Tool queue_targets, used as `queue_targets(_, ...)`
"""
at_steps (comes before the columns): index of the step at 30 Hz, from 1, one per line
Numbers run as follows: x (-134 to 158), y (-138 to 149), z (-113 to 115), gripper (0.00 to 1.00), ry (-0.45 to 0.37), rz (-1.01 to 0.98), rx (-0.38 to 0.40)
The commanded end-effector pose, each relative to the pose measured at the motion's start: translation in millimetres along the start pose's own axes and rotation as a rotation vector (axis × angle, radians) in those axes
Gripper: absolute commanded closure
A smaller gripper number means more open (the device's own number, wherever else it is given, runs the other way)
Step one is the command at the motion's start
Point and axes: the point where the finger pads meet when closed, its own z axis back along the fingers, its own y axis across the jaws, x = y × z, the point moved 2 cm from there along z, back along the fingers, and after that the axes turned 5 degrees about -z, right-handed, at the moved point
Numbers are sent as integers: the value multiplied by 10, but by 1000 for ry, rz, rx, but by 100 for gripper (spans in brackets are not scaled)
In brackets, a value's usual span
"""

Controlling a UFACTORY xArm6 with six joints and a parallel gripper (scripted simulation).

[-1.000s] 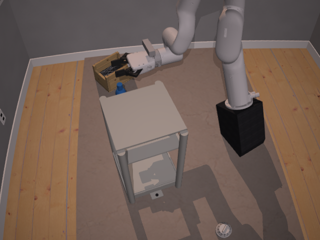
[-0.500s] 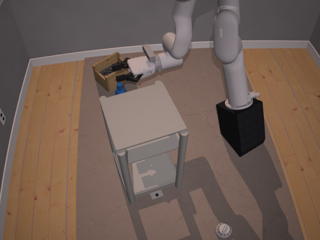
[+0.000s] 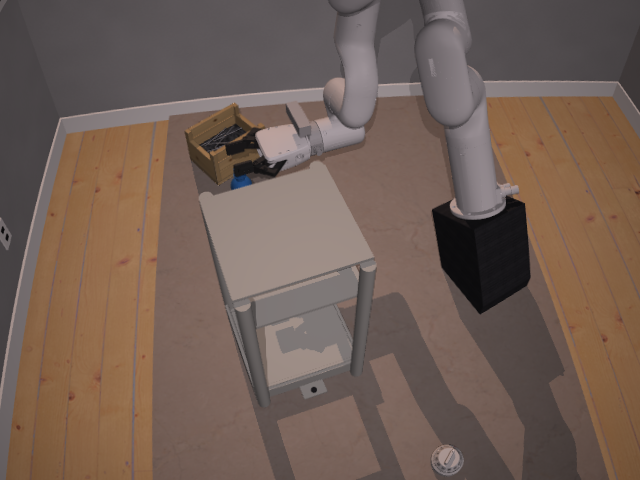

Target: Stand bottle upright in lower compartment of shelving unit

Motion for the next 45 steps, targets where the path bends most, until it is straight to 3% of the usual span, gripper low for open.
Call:
queue_targets(1, 79, 13, -11, 30, 5, 2, -1)
queue_targets(16, 526, 53, -14, 30, 5, 2, -1)
queue_targets(45, 1121, 105, -17, 30, 5, 2, -1)
